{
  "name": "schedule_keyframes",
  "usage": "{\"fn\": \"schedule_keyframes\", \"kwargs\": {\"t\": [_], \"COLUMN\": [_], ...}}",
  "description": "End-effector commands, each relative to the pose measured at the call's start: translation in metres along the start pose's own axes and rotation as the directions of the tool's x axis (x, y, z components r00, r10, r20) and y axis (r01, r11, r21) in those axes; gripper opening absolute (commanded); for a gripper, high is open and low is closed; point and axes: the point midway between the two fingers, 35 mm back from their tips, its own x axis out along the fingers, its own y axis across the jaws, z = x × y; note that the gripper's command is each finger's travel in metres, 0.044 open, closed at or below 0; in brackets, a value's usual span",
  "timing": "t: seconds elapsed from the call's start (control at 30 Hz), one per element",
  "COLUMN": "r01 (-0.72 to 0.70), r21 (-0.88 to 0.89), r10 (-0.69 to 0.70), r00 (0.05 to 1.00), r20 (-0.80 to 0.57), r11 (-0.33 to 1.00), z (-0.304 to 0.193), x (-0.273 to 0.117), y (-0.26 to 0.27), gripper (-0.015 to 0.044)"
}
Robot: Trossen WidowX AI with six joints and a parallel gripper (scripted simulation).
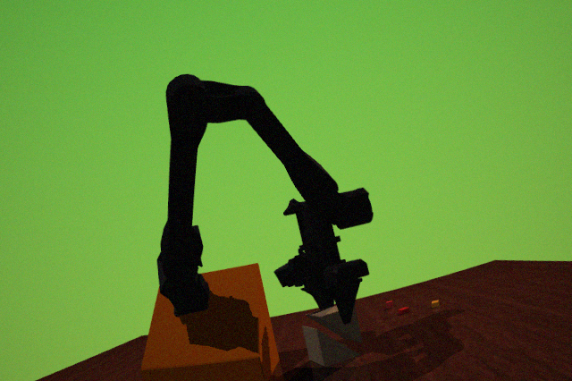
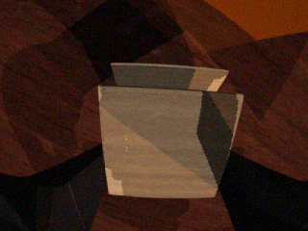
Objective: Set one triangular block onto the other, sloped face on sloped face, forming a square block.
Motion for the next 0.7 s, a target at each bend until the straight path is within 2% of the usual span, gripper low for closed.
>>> {"fn": "schedule_keyframes", "kwargs": {"t": [0.0,0.67], "r01": [-0.004,-0.006], "r21": [-0.002,-0.001], "r10": [0.004,0.006], "r00": [1.000,1.000], "r20": [0.002,0.002], "r11": [1.000,1.000], "z": [0.002,0.007], "x": [0.003,0.015], "y": [0.000,0.000], "gripper": [0.0000,0.0000]}}
